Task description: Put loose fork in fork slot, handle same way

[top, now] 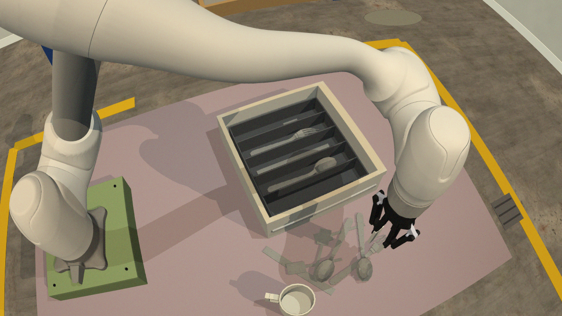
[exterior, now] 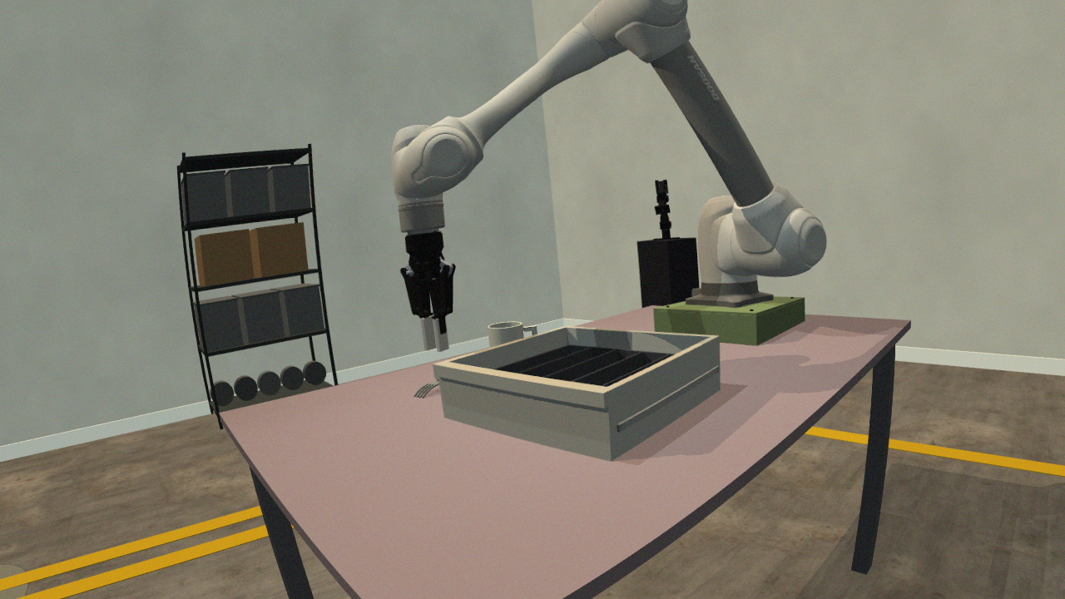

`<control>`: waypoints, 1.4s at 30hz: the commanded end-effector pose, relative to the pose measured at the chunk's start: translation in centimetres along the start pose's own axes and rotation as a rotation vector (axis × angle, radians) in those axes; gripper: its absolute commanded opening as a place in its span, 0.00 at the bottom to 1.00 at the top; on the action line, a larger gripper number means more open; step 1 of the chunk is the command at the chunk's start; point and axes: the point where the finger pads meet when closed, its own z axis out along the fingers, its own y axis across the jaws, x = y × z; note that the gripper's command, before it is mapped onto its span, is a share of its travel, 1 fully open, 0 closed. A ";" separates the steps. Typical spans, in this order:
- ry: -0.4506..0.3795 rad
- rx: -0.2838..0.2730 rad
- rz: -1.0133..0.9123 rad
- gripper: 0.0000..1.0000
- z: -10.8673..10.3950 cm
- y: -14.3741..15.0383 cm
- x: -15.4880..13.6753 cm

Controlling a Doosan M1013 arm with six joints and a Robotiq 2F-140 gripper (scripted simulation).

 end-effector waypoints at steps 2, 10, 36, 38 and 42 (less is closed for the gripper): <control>0.008 0.002 0.007 0.18 0.1 -0.1 0.4; 0.008 0.002 0.007 0.18 0.7 -0.1 0.4; 0.008 0.002 0.007 0.18 3.7 -0.1 0.5; 0.008 0.002 0.007 0.18 3.9 -0.1 0.5; 0.008 0.002 0.007 0.18 4.3 -0.1 0.5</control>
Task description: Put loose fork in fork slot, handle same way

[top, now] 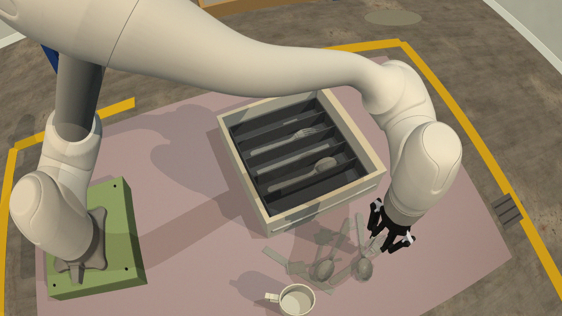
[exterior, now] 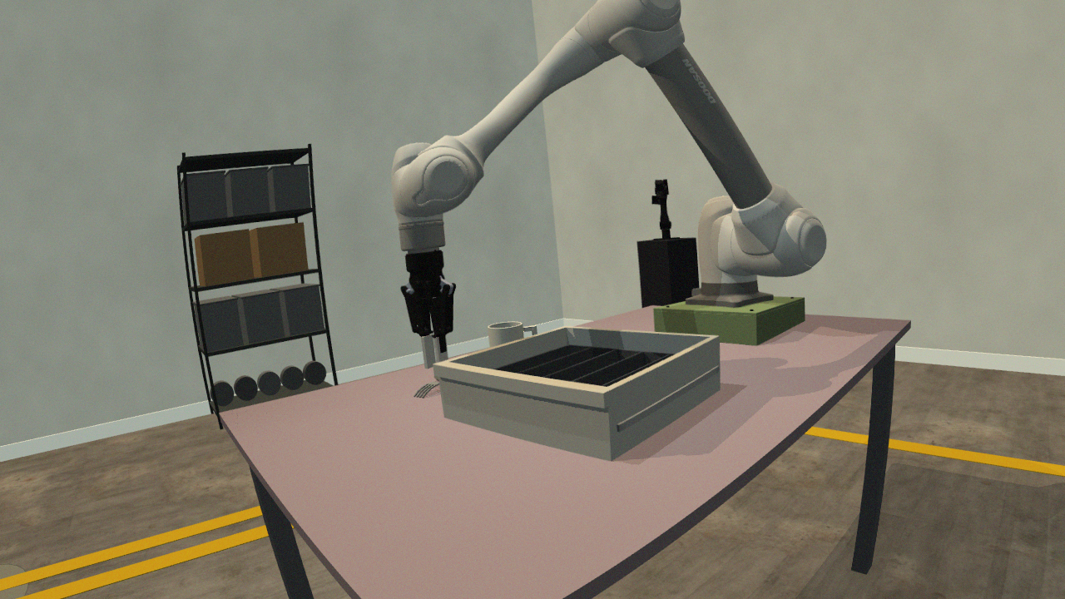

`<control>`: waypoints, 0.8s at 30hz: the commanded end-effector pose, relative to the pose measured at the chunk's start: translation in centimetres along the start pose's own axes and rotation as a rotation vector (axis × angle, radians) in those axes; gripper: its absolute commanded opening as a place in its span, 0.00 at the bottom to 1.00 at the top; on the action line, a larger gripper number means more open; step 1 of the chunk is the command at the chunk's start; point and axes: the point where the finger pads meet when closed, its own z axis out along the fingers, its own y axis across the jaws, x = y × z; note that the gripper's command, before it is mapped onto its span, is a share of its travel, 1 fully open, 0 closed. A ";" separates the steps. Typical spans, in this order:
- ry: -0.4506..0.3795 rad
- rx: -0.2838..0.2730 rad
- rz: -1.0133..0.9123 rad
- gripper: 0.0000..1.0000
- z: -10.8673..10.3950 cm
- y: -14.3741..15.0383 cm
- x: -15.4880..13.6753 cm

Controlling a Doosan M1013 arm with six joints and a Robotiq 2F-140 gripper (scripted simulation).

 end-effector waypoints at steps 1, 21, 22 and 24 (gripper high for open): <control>0.001 0.005 0.007 0.18 0.7 -0.2 0.0; 0.001 0.005 0.007 0.18 1.1 -0.2 0.0; 0.001 0.005 0.007 0.18 1.1 -0.2 0.0; 0.001 0.005 0.007 0.18 1.1 -0.2 0.0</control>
